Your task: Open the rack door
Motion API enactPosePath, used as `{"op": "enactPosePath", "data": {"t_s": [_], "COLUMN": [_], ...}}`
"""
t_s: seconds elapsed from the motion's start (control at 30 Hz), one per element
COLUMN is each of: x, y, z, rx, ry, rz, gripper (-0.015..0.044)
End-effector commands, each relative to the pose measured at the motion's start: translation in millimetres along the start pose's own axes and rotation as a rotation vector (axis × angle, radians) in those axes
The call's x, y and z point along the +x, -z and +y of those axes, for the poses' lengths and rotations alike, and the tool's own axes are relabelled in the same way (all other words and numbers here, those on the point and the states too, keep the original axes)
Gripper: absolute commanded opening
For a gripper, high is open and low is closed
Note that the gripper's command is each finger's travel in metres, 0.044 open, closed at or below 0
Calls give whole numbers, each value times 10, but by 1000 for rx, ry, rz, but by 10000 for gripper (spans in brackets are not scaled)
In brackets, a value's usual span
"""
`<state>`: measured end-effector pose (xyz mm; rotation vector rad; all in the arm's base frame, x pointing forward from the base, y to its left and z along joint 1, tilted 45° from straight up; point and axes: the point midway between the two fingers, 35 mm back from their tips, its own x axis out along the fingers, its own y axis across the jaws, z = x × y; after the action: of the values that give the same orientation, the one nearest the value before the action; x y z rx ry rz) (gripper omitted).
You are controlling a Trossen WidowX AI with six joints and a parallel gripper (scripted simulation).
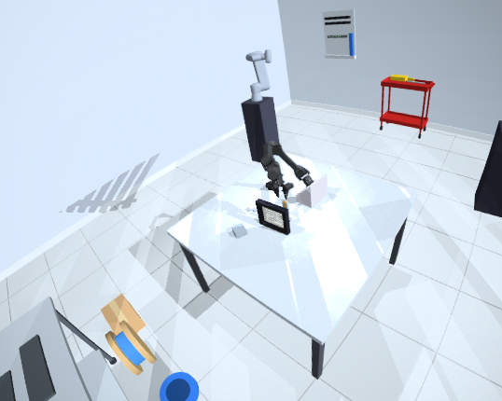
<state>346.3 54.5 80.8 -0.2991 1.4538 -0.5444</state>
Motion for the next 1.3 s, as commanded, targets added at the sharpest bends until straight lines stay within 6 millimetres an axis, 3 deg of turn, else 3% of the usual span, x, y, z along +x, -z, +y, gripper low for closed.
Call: {"op": "enactPosePath", "data": {"t_s": [0.0, 0.27, 0.5, 1.27], "x": [51, 95, 106, 471], "y": [54, 127, 128, 147], "z": [37, 96, 96, 16], "rx": [-37, -106, -108, -107], "ry": [87, 225, 228, 228], "rz": [52, 121, 122, 121], "gripper": [299, 299, 299, 299]}}
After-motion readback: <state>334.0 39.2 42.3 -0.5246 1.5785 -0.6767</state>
